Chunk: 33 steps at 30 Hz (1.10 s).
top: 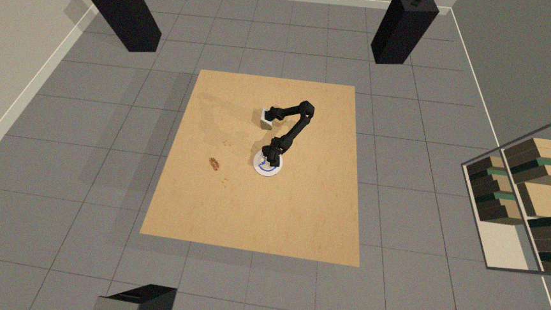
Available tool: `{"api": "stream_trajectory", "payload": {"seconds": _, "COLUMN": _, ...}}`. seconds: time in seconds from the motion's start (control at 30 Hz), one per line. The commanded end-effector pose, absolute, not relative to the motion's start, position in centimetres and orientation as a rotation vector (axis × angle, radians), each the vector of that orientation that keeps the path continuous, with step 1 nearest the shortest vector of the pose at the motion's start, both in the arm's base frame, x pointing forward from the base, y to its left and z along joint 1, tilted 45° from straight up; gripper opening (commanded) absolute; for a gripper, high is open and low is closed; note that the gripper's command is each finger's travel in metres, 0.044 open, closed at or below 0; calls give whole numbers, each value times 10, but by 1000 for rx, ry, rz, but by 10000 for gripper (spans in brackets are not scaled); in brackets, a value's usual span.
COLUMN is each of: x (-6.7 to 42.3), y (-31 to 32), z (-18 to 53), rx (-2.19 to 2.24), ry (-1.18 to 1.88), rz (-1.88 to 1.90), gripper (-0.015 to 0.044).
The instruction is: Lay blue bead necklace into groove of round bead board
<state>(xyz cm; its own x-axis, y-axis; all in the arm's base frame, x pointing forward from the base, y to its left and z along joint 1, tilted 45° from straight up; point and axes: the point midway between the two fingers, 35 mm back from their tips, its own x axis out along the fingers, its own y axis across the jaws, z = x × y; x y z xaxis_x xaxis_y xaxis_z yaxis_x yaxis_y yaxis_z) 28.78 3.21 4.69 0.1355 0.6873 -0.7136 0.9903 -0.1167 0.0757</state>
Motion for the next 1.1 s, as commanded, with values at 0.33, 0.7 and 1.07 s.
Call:
{"api": "stream_trajectory", "payload": {"seconds": 0.33, "x": 290, "y": 44, "z": 34, "rx": 1871, "ry": 1609, "rz": -719, "gripper": 120}}
{"api": "stream_trajectory", "payload": {"seconds": 0.7, "x": 290, "y": 54, "z": 24, "rx": 1872, "ry": 1613, "rz": -723, "gripper": 120}}
{"api": "stream_trajectory", "payload": {"seconds": 1.07, "x": 291, "y": 52, "z": 26, "rx": 1868, "ry": 1609, "rz": -719, "gripper": 0}}
